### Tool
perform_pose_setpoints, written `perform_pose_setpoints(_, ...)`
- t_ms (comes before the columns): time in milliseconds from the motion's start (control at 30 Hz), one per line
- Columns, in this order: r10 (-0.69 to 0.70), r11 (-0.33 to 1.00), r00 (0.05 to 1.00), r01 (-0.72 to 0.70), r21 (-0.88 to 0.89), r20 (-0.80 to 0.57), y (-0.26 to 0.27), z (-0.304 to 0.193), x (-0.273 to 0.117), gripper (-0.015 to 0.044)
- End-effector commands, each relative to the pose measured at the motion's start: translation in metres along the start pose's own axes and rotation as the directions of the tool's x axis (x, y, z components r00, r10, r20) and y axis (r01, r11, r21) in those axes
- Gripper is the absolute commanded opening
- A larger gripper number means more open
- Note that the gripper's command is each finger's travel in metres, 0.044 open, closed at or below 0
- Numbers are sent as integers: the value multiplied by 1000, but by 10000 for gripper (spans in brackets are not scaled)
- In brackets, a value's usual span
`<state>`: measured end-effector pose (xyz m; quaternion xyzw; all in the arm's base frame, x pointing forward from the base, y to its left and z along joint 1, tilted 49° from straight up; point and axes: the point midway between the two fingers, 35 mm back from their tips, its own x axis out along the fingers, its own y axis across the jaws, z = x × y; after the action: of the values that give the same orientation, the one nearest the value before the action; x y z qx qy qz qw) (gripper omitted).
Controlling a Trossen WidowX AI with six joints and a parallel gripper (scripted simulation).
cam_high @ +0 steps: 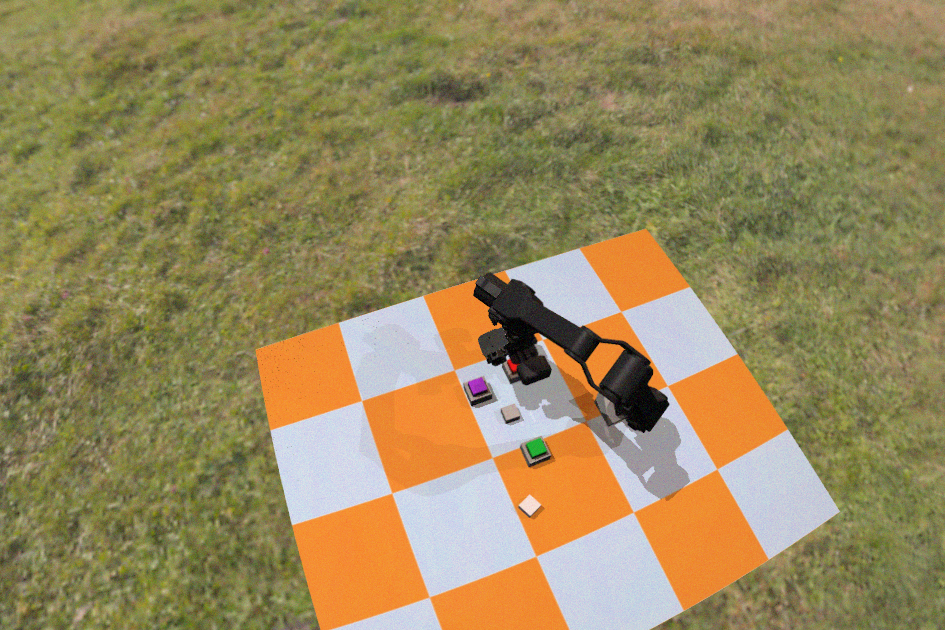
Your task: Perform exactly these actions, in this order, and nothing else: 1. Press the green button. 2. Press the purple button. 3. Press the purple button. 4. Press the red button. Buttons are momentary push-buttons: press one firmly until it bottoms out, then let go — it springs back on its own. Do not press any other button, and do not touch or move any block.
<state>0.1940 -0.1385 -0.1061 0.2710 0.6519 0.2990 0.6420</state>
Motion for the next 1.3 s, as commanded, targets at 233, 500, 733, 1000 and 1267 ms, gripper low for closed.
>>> perform_pose_setpoints(233,12,1000,1000,-12,10,0,2,-1,14,20)
perform_pose_setpoints(500,12,1000,1000,-12,10,0,2,-1,14,20)
perform_pose_setpoints(733,12,1000,1000,-12,10,0,2,-1,14,20)
perform_pose_setpoints(1000,5,1000,1000,-5,2,-1,1,-1,10,20)
perform_pose_setpoints(1267,12,1000,1000,-12,11,0,1,-1,-19,20)
